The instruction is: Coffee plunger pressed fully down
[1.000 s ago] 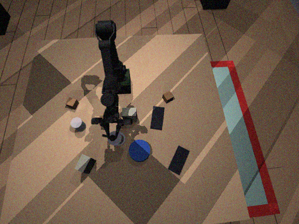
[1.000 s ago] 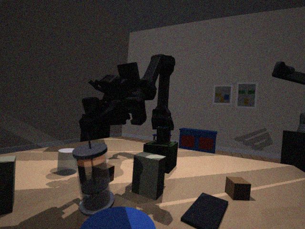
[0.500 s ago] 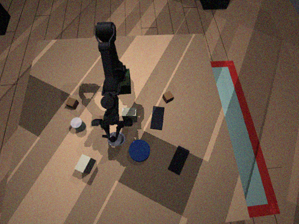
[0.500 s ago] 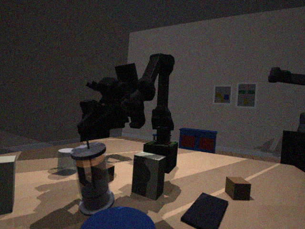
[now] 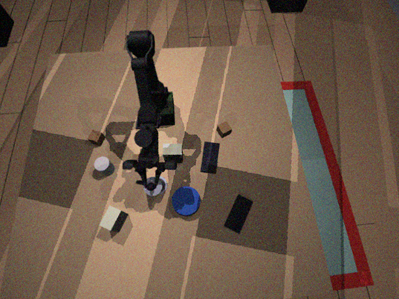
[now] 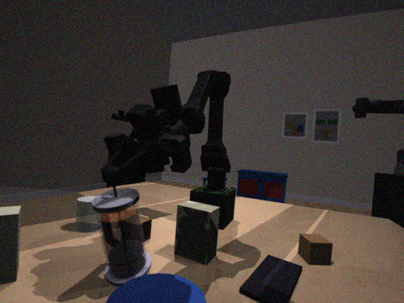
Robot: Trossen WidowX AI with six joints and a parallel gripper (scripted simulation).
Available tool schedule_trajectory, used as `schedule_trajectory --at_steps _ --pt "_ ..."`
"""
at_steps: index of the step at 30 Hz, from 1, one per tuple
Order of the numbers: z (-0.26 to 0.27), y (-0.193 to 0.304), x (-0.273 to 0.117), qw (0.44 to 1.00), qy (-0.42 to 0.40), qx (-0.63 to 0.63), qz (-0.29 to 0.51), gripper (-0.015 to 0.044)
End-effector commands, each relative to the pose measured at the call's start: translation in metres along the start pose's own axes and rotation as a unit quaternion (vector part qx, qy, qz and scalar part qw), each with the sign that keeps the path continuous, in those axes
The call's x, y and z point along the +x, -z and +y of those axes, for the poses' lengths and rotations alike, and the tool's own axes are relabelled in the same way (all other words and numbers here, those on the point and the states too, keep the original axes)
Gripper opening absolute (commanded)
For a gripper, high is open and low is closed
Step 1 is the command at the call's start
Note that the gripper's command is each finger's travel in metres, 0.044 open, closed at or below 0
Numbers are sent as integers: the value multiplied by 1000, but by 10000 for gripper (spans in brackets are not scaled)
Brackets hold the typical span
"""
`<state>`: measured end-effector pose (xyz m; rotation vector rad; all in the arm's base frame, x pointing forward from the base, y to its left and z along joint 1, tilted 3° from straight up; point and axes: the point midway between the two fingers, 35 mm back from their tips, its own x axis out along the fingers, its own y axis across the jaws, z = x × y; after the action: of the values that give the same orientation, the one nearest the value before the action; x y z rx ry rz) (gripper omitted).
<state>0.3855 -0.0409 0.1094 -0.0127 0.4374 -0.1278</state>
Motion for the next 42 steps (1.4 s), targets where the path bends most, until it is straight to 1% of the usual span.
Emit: schedule_trajectory --at_steps 1,42 --pt "0 11 5 1000 0 -5 20 122" --pt "0 7 10 1000 0 -5 19 122"
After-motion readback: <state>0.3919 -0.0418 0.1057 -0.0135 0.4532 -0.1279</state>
